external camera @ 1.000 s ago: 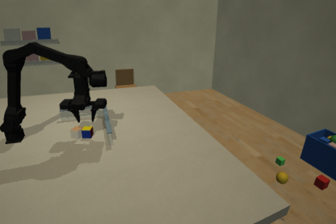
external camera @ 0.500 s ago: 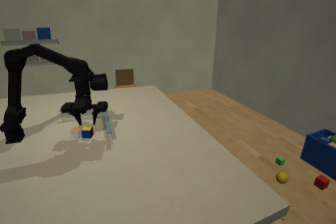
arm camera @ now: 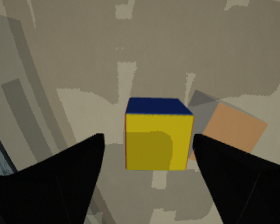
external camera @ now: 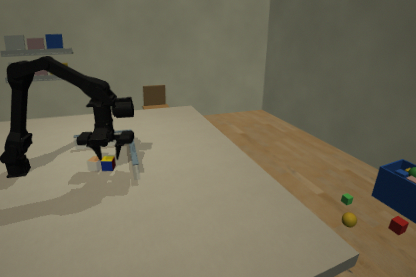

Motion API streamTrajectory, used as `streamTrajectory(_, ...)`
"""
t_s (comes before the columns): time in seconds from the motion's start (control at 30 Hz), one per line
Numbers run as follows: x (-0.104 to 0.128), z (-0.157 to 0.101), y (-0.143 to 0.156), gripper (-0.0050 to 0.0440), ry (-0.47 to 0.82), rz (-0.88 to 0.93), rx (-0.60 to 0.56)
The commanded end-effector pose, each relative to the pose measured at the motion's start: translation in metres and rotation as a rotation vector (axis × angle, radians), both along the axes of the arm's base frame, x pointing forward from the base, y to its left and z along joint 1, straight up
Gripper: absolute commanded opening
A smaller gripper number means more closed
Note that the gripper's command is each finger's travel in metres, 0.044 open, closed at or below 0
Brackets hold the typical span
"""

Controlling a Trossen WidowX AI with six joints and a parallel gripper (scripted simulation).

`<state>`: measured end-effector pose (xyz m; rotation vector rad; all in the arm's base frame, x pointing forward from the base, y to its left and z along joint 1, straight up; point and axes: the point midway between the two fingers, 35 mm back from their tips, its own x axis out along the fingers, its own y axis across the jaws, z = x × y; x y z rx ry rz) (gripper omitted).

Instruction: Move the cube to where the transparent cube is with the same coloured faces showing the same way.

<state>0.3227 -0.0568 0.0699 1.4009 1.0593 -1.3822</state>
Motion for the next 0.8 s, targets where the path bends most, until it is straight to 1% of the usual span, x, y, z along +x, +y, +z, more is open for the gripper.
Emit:
streamTrajectory(0.0, 0.000, -0.005, 0.001, 0.0280, -0.006, -0.003, 0.003)
streamTrajectory(0.37, -0.001, -0.020, 0.001, 0.0280, -0.006, -0.003, 0.003)
streamTrajectory(0.5, -0.001, -0.021, 0.001, 0.0280, -0.006, -0.003, 0.003)
streamTrajectory(0.63, -0.001, -0.021, 0.001, 0.0253, -0.006, -0.003, 0.003)
streamTrajectory(0.7, -0.001, -0.021, 0.001, 0.0253, -0.006, -0.003, 0.003)
streamTrajectory(0.77, -0.001, -0.021, 0.001, 0.0240, -0.006, -0.003, 0.003)
